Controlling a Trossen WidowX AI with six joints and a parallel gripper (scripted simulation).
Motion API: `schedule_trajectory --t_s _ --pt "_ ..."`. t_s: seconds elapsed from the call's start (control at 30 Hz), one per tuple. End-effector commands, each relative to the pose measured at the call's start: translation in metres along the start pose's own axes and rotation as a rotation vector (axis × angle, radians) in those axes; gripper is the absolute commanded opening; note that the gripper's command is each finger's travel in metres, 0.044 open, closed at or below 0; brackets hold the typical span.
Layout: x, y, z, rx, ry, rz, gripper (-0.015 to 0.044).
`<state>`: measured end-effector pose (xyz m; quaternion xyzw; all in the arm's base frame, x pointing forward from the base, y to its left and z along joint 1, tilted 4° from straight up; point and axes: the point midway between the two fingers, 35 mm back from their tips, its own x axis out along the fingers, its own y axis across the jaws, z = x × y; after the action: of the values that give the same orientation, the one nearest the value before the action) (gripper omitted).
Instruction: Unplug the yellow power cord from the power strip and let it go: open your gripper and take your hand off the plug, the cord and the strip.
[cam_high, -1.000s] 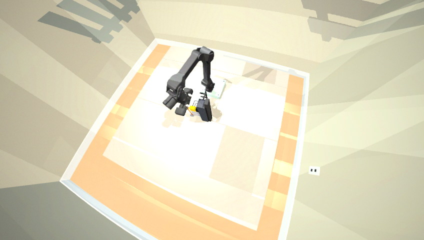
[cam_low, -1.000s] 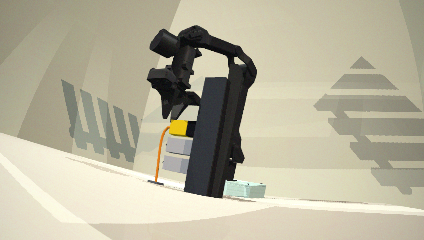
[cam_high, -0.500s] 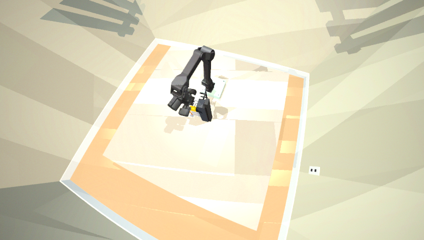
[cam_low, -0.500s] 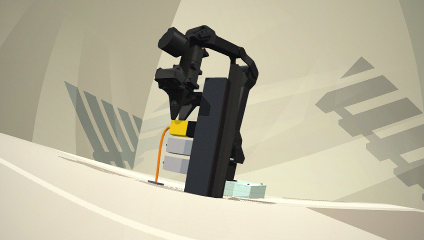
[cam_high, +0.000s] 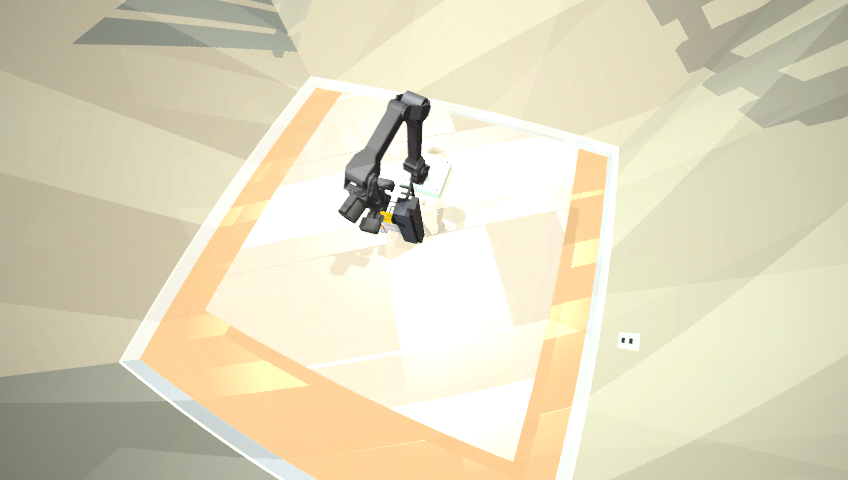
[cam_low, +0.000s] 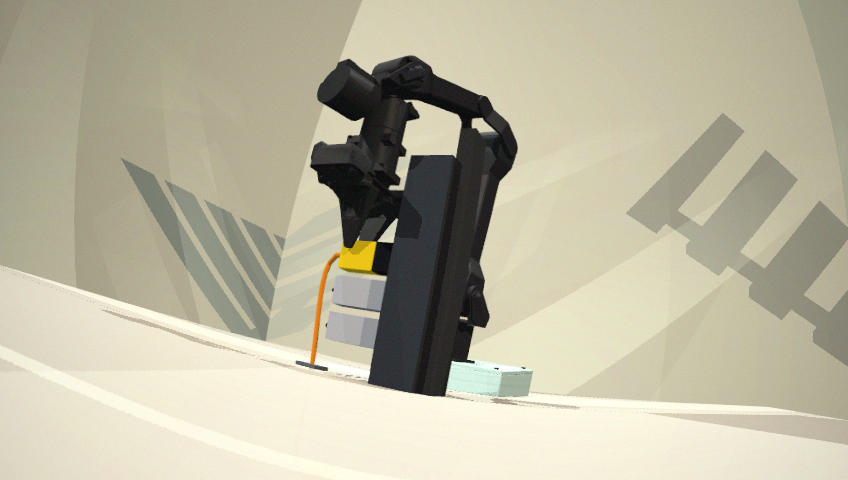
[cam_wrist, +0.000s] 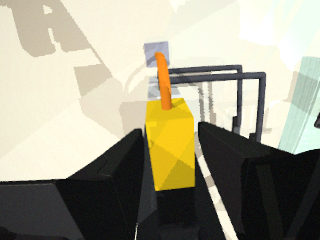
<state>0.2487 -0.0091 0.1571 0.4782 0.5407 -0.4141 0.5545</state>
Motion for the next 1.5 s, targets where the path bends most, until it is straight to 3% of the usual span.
schedule_trajectory --t_s 0.0,0.07,0.33,1.47 --pt "0.000 0.000 0.000 0.000 0.000 0.001 0.0107" --pt "0.000 0.000 0.000 0.000 0.000 0.001 0.0055" --pt "0.000 0.000 0.000 0.000 0.000 0.001 0.0002" --pt "-0.003 0.000 0.049 0.002 -0.006 0.002 0.0000"
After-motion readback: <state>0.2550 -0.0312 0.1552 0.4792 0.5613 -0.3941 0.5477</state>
